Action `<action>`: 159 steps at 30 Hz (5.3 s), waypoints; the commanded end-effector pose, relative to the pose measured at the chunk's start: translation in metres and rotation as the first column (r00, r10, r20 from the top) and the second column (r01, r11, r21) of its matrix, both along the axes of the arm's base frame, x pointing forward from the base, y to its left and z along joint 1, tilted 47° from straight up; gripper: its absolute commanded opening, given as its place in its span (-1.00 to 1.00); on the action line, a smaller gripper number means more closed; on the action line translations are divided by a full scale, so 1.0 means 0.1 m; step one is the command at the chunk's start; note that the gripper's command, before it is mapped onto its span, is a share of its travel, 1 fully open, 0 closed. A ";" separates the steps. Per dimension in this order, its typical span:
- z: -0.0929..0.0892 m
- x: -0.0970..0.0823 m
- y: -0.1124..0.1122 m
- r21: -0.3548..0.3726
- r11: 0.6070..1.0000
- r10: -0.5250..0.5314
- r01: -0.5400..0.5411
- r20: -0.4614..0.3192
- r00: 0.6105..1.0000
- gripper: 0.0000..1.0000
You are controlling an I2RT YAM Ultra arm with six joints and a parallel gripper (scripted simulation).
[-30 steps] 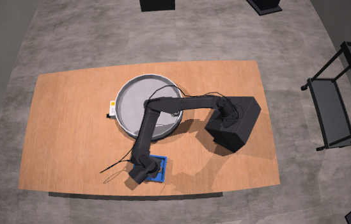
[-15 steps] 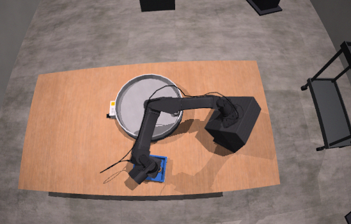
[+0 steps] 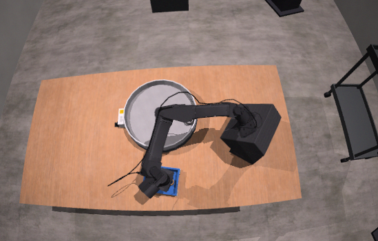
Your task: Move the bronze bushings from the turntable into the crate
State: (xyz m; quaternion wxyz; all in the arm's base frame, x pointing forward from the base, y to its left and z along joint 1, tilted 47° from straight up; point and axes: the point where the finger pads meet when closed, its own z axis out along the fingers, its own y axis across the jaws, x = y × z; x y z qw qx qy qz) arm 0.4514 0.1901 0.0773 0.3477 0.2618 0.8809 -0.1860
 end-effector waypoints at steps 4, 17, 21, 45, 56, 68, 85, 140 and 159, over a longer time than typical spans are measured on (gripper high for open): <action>0.28 -0.06 0.23 0.021 0.999 0.034 -0.035 0.049 0.998 -0.72; 0.29 -0.07 0.24 0.020 0.999 0.036 -0.037 0.047 0.998 -0.72; 0.29 -0.07 0.24 0.020 0.999 0.036 -0.037 0.047 0.998 -0.72; 0.17 -0.14 0.16 -0.006 0.999 0.040 -0.040 0.015 0.999 -0.70; 0.22 -0.25 -0.17 0.005 1.000 0.025 -0.025 0.025 0.999 -0.70; 0.37 -0.92 -1.19 0.013 1.000 0.025 -0.025 0.018 1.000 -0.70; 0.61 -1.86 -2.65 0.007 1.000 0.023 -0.023 0.022 0.999 -0.70; 0.78 -1.89 -2.80 -0.001 0.999 0.032 -0.032 0.052 0.998 -0.70; 0.78 -1.89 -2.80 -0.001 1.000 0.031 -0.031 0.053 0.998 -0.70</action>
